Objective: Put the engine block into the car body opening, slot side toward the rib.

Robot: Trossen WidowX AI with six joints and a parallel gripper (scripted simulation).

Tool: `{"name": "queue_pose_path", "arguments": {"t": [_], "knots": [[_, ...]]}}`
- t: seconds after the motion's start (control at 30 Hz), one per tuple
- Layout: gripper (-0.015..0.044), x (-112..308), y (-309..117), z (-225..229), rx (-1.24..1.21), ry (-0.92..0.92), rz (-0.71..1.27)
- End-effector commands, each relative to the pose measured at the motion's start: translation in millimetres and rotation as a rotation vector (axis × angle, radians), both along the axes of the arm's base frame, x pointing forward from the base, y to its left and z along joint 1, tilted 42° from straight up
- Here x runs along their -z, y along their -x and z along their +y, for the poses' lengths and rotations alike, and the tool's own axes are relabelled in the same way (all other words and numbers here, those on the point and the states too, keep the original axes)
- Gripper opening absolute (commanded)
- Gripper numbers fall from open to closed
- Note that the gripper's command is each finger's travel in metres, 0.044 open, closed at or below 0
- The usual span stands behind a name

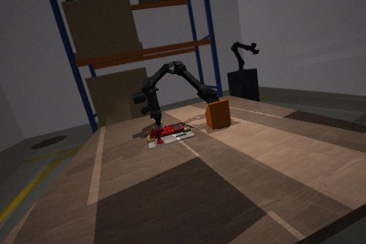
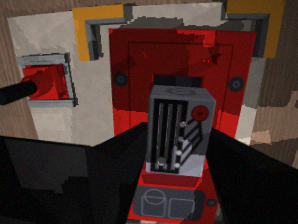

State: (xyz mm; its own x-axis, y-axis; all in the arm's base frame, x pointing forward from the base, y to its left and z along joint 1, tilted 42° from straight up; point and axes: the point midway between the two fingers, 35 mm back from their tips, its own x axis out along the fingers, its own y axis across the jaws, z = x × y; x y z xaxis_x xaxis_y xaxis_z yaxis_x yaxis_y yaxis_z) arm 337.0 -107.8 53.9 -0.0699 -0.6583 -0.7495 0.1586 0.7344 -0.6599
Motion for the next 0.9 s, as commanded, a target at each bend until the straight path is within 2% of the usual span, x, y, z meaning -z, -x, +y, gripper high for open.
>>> {"name": "queue_pose_path", "arguments": {"t": [0.0,0.4,0.87], "knots": [[0.0158,-0.2,-0.6,-0.3,0.004,0.003,-0.006],[0.0158,-0.4,-1.2,-0.6,-0.068,-0.003,0.058],[0.0158,-0.5,-1.1,-0.6,-0.031,0.0,0.025]]}}
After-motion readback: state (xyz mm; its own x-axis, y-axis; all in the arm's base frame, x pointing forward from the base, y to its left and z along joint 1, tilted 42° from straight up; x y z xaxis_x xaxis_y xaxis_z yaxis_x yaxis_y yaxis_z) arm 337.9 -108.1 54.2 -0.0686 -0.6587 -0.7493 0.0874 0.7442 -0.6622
